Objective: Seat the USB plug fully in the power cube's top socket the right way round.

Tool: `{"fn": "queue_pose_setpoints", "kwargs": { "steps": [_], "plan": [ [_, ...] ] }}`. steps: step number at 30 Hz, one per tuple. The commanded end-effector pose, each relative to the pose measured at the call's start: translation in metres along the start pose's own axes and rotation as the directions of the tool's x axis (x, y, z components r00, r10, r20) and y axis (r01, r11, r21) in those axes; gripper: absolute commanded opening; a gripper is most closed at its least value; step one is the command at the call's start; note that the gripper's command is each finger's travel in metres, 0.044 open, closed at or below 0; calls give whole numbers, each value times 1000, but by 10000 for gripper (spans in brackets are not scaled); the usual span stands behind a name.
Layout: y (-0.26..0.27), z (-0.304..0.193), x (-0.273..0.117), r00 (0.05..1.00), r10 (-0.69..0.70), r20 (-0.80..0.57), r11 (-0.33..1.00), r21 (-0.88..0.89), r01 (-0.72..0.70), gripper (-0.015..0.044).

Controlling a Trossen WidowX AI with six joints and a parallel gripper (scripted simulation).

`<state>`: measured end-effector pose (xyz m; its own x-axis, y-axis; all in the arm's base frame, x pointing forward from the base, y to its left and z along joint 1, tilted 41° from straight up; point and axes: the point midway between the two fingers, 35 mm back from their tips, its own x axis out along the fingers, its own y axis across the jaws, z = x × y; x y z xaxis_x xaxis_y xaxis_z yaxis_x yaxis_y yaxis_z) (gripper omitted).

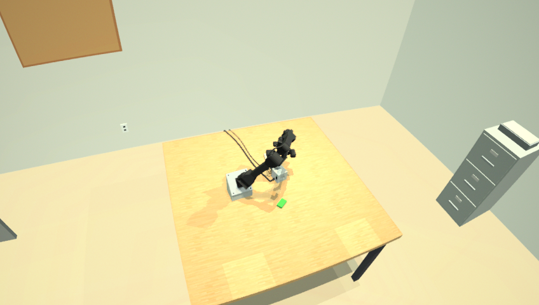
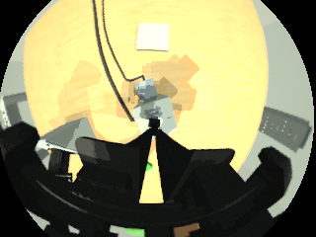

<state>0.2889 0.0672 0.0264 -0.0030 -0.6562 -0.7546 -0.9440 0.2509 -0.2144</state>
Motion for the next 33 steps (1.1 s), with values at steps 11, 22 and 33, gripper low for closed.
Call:
{"fn": "queue_pose_setpoints", "kwargs": {
  "steps": [11, 22, 33],
  "plan": [
    [0, 0, 0, 1000, 0, 0, 934, 359, 0, 0],
    [0, 0, 0, 1000, 0, 0, 793, 609, 0, 0],
    [0, 0, 0, 1000, 0, 0, 588, 809, 0, 0]
  ]
}}
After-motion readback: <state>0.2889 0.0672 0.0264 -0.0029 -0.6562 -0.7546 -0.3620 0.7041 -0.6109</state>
